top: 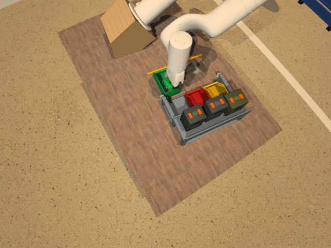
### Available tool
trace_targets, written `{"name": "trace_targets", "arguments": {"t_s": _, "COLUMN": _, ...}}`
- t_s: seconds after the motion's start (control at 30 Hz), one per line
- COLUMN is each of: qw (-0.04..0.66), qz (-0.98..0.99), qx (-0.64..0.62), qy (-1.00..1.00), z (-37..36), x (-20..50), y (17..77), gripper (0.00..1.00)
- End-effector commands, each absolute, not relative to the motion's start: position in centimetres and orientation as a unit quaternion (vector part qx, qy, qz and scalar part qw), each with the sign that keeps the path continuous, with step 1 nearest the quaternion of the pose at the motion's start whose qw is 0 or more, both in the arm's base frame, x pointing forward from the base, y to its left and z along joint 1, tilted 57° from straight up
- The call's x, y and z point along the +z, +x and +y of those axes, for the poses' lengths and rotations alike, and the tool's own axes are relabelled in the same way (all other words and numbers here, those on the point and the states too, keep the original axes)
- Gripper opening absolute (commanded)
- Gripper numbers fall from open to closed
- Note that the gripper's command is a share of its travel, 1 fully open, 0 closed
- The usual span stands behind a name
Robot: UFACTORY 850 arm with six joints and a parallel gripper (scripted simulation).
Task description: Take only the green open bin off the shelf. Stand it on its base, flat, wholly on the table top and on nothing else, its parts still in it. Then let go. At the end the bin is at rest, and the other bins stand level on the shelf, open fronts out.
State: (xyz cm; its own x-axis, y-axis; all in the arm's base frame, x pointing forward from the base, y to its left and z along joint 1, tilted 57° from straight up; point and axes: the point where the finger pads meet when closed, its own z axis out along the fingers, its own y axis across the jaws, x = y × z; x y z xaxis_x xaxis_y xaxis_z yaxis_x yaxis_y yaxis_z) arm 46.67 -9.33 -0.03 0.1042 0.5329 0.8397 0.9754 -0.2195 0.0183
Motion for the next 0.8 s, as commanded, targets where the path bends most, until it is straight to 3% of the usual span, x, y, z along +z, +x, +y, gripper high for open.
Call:
{"name": "trace_targets", "arguments": {"t_s": 0.0, "qw": 0.292, "qz": -0.552, "qx": -0.379, "qy": -0.683, "z": -9.41, "x": -0.01, "y": 46.71, "gripper": 0.33}}
{"name": "trace_targets", "arguments": {"t_s": 0.77, "qw": 0.292, "qz": -0.552, "qx": -0.379, "qy": -0.683, "z": -9.20, "x": -0.15, "y": 46.76, "gripper": 0.33}}
